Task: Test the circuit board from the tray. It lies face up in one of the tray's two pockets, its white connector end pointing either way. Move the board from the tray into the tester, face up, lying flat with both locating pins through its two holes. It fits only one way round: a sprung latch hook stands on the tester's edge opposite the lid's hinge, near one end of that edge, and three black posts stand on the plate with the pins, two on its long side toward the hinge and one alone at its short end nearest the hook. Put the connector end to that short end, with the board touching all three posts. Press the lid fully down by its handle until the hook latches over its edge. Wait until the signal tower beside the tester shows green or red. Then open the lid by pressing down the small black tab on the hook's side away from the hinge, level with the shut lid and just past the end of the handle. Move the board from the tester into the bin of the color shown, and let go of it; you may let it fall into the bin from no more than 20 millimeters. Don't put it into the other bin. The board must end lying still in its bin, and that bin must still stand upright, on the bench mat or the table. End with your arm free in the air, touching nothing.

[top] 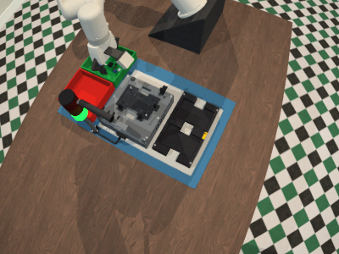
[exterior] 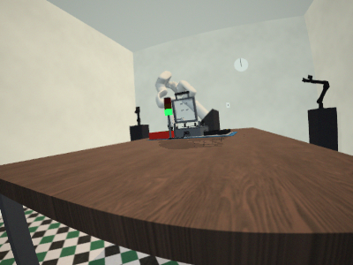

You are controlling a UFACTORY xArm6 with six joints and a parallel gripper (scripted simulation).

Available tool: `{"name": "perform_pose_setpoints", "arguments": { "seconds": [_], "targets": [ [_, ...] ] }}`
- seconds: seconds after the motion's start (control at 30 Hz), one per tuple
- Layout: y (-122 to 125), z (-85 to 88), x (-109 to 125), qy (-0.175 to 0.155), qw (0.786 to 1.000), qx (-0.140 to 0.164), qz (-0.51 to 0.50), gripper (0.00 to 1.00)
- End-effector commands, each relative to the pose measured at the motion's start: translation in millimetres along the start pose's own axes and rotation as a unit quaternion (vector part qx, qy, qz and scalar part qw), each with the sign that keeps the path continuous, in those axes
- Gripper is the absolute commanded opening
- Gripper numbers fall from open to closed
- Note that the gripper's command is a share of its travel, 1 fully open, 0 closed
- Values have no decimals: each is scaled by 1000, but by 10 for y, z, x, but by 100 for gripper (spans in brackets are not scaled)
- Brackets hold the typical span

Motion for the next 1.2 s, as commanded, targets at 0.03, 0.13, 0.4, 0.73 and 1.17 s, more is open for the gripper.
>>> {"name": "perform_pose_setpoints", "arguments": {
  "seconds": [0.03,0.13,0.4,0.73,1.17],
  "targets": [
    [7,5,3,0,1000,1,0,79],
    [7,5,3,0,1000,1,0,79],
    [7,2,3,0,1000,1,0,79],
    [7,-1,3,0,1000,1,0,79],
    [7,-1,3,0,1000,1,0,100]
  ]
}}
Point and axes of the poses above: the point where the finger pads meet when closed, its own z axis back along the fingers, its own y axis across the jaws, x = y × z, the point moved 10 cm from there along z, back along the fingers, and after that the axes turned 1 degree about z, right-handed, at the moved point
